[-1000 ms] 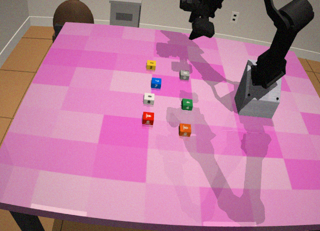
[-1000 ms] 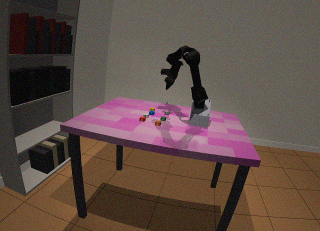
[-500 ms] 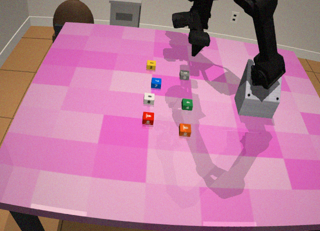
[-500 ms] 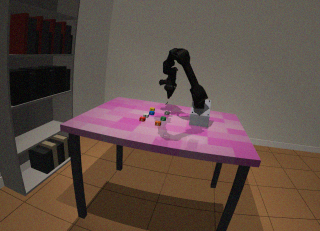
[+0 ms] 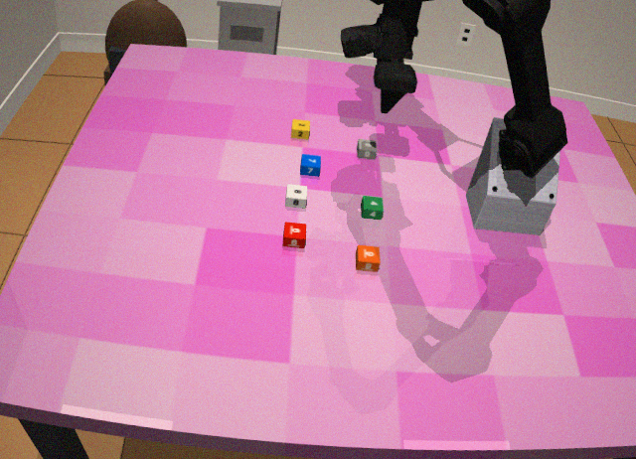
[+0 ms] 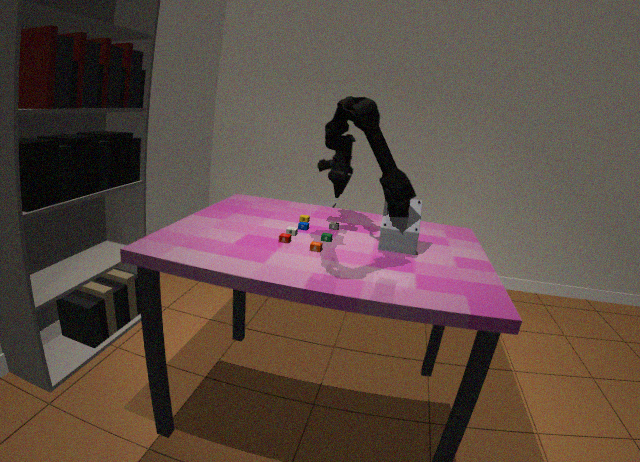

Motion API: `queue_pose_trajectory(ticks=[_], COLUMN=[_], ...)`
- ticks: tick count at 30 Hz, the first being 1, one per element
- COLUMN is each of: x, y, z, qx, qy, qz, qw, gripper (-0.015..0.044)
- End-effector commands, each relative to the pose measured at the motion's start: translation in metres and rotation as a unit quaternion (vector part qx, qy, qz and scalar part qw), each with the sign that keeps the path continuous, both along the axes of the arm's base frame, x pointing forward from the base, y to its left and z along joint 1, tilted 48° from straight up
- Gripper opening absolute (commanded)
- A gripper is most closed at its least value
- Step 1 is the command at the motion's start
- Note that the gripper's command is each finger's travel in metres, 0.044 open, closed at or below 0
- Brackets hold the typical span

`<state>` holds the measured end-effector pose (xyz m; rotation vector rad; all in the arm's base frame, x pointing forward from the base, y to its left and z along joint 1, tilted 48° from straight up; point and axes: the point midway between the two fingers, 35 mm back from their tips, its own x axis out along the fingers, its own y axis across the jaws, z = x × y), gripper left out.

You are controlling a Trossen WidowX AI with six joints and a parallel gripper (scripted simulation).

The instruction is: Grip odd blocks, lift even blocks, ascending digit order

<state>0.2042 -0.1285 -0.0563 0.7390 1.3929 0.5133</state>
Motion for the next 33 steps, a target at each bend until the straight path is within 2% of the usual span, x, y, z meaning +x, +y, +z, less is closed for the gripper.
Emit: queue_pose_trajectory(ticks=[1,10,33], x=[0.012,0.024,0.023], y=[0.018,0.103,0.104], z=[0.027,0.112,0.113], qx=[-0.003,0.005,0.005], qy=[0.002,0.001,0.001], qz=[0.000,0.001,0.001], qw=[1.000,1.000,1.000], gripper=[0.0400,0.0400,0.0400])
